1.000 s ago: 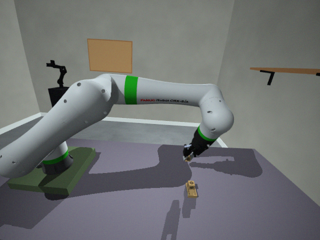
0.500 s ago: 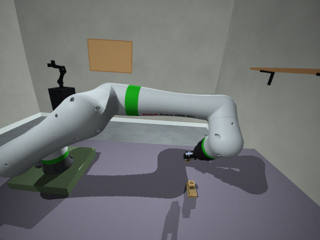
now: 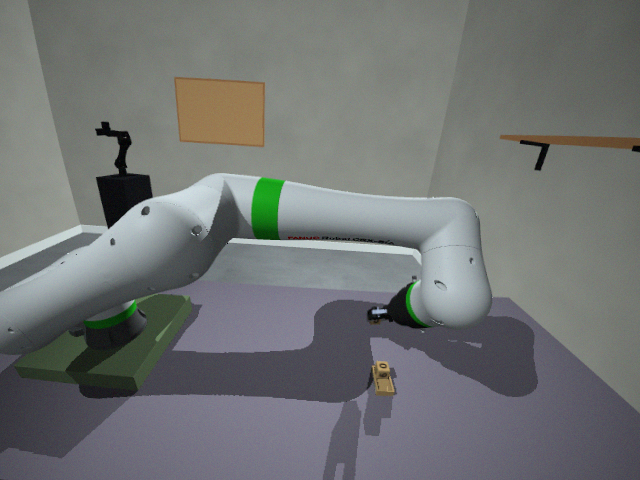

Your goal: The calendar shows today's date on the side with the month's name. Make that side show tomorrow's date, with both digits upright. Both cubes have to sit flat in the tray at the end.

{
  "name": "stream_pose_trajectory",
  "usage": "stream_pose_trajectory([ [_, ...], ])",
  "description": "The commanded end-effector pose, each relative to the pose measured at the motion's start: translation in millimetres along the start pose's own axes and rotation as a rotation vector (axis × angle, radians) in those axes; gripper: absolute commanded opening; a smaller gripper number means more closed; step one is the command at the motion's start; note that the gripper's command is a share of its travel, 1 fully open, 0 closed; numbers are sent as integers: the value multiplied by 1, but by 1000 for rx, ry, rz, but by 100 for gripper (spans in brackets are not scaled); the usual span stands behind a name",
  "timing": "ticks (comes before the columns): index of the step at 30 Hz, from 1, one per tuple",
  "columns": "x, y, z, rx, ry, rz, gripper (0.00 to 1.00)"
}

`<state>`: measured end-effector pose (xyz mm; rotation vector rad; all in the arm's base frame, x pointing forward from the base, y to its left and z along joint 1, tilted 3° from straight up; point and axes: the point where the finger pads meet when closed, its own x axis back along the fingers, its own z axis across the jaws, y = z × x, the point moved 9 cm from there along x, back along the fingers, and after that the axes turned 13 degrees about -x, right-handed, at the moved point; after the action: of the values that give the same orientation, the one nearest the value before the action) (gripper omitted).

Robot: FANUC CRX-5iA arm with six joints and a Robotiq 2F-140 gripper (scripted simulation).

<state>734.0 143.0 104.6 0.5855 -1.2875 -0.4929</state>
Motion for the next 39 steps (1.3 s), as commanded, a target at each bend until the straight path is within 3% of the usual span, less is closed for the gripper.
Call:
stream_pose_trajectory([
  [1,0,0,0,0,0,0,25],
  [18,-5,-5,-1,0,0,0,25],
  [39,-28,-27,-6,0,0,0,25],
])
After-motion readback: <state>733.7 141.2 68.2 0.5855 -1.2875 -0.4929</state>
